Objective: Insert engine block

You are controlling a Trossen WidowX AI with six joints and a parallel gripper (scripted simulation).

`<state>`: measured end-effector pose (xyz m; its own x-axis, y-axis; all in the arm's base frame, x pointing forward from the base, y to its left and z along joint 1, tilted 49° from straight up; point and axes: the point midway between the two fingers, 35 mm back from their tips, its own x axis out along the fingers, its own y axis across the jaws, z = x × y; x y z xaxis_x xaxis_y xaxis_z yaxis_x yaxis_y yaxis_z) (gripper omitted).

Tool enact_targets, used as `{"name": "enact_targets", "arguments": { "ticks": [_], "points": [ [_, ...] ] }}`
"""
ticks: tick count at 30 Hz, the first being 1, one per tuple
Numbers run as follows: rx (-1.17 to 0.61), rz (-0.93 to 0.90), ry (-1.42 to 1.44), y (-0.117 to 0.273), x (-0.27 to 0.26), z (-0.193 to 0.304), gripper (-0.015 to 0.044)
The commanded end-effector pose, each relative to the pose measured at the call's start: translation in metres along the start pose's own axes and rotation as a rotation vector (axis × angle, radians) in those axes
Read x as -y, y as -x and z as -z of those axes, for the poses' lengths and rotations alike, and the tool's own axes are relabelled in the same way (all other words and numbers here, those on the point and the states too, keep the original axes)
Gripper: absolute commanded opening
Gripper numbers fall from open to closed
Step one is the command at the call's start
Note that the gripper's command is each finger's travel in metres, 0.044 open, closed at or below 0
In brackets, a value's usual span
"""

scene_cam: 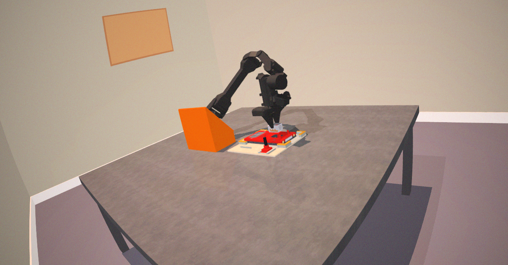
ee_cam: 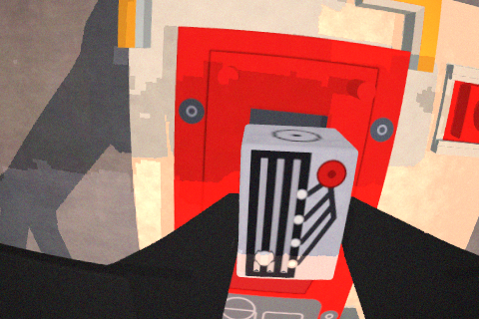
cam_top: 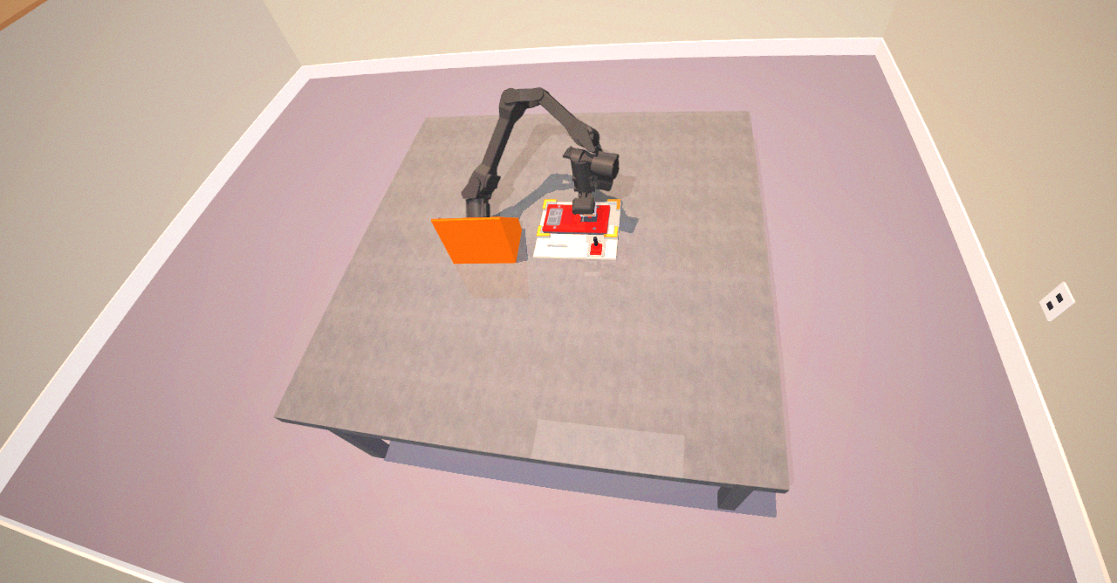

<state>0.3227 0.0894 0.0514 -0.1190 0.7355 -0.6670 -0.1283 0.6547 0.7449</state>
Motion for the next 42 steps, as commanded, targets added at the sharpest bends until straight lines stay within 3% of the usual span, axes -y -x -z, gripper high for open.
{"name": "enact_targets", "arguments": {
  "ticks": [1,8,24,37,42],
  "points": [
    [0.002,-0.004,-0.12,0.0001,-0.0002,-0.0001,0.0158],
    [0.002,-0.004,-0.196,0.0002,-0.0004,0.0001,0.0158],
    [0.002,-0.003,0.111,0.0001,-0.0003,-0.0002,0.0158],
    [0.002,-0.004,-0.215,0.0002,-0.0003,0.0,0.0158],
    [0.002,-0.004,-0.187,0.0002,-0.0004,0.0001,0.0158]
  ]
}}
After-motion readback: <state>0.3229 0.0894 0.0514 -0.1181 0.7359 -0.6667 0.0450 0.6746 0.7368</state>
